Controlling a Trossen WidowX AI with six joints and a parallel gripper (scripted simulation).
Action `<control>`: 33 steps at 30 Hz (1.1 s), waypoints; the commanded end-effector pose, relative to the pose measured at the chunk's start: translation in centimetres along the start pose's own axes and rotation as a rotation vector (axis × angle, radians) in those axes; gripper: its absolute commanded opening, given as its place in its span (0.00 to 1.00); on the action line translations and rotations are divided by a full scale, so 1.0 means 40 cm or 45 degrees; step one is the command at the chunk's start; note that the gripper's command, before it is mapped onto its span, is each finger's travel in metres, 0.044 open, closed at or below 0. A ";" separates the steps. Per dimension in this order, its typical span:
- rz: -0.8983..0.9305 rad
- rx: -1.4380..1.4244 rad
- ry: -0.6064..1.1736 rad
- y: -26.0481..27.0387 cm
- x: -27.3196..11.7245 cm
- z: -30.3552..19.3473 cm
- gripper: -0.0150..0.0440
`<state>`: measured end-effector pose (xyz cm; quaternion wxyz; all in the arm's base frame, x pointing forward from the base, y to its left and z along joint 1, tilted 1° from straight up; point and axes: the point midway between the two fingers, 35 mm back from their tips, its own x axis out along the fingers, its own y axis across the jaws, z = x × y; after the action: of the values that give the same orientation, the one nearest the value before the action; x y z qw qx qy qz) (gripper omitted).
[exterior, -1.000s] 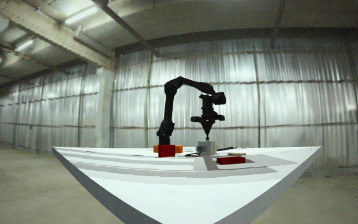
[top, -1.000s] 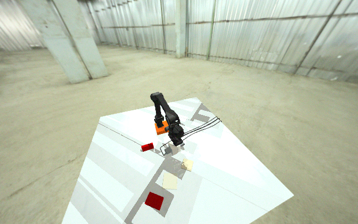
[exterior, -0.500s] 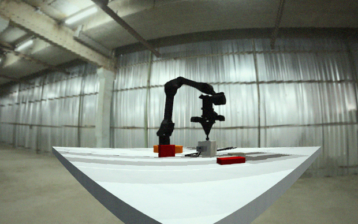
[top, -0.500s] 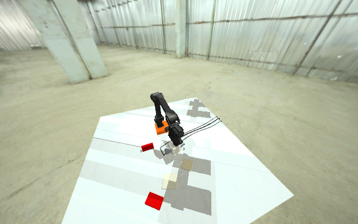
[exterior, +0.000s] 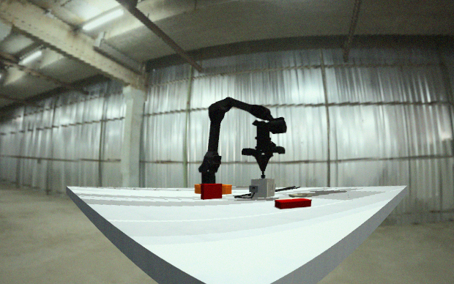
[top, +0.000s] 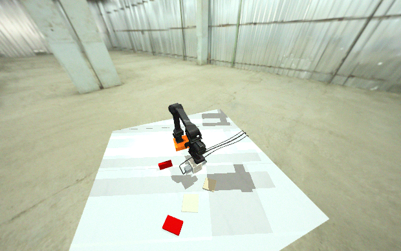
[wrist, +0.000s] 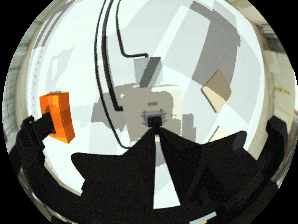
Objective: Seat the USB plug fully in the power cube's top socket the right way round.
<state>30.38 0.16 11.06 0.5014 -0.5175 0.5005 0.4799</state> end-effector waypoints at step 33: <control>-0.002 -0.006 0.006 -0.001 0.012 -0.001 0.25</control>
<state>30.39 0.15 10.72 0.5015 -0.5176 0.5005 0.4797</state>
